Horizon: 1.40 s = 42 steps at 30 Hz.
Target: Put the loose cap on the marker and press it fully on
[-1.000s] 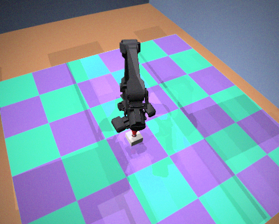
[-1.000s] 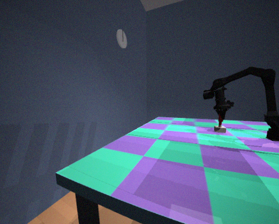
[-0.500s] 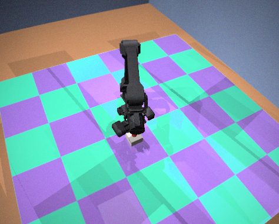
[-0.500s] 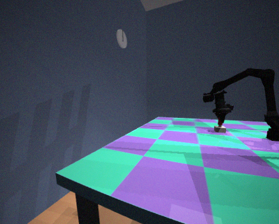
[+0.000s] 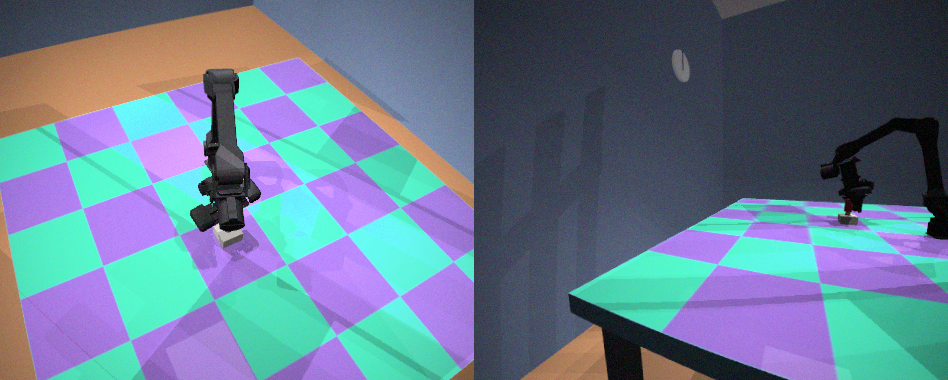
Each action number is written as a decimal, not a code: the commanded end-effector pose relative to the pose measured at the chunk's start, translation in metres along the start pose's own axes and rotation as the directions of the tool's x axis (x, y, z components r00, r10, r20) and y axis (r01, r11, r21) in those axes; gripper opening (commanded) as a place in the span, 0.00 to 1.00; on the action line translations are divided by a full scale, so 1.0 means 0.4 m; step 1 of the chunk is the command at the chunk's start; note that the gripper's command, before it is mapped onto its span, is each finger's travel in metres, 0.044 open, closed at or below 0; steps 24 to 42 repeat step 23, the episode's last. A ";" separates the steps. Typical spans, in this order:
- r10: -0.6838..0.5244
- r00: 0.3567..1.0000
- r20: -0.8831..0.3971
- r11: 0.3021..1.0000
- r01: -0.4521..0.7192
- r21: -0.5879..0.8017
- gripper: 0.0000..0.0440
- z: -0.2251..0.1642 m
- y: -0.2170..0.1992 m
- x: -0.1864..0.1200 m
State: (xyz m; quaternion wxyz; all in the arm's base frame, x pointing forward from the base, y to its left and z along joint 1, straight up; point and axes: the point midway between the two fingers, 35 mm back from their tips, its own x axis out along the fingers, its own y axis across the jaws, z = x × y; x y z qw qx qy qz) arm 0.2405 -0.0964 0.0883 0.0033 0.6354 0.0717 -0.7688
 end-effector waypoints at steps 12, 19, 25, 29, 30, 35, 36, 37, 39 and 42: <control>0.040 0.997 -0.062 0.999 -0.041 -0.019 1.00 0.016 -0.003 -0.041; 0.078 0.990 -0.114 0.997 -0.079 -0.010 1.00 0.017 0.003 -0.100; 0.095 0.986 -0.135 0.995 -0.097 -0.005 1.00 0.022 0.006 -0.127; 0.095 0.986 -0.135 0.995 -0.097 -0.005 1.00 0.022 0.006 -0.127; 0.095 0.986 -0.135 0.995 -0.097 -0.005 1.00 0.022 0.006 -0.127; 0.095 0.986 -0.135 0.995 -0.097 -0.005 1.00 0.022 0.006 -0.127; 0.095 0.986 -0.135 0.995 -0.097 -0.005 1.00 0.022 0.006 -0.127; 0.095 0.986 -0.135 0.995 -0.097 -0.005 1.00 0.022 0.006 -0.127; 0.095 0.986 -0.135 0.995 -0.097 -0.005 1.00 0.022 0.006 -0.127; 0.095 0.986 -0.135 0.995 -0.097 -0.005 1.00 0.022 0.006 -0.127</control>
